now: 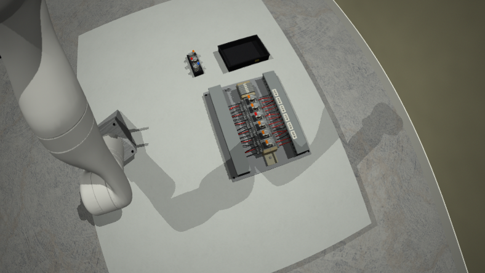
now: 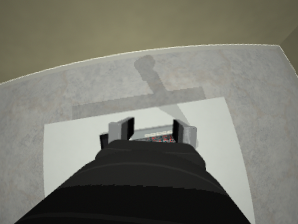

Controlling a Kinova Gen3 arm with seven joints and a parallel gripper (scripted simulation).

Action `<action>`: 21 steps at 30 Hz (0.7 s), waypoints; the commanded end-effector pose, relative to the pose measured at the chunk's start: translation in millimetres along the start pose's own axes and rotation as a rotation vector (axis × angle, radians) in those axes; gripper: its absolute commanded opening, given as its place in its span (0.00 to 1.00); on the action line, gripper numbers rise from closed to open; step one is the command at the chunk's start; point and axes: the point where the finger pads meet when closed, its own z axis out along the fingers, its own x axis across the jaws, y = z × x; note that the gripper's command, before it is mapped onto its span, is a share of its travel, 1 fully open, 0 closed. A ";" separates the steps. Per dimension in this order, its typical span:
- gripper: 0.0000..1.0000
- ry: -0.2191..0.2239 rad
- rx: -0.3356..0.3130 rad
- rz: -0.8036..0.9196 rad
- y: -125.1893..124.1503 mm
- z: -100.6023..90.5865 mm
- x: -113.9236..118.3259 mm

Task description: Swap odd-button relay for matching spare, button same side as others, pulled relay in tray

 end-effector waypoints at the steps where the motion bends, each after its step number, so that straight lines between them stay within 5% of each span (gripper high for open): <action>1: 1.00 0.022 -0.037 0.001 -0.4 0.0 0.0; 13: 1.00 0.117 -0.195 0.005 -0.8 4.3 -0.8; 15: 1.00 0.117 -0.195 0.005 -0.8 4.3 -0.8; 16: 1.00 0.013 -0.022 0.000 -0.3 4.7 -0.6; 21: 1.00 0.052 -0.087 0.002 -0.5 5.6 -0.7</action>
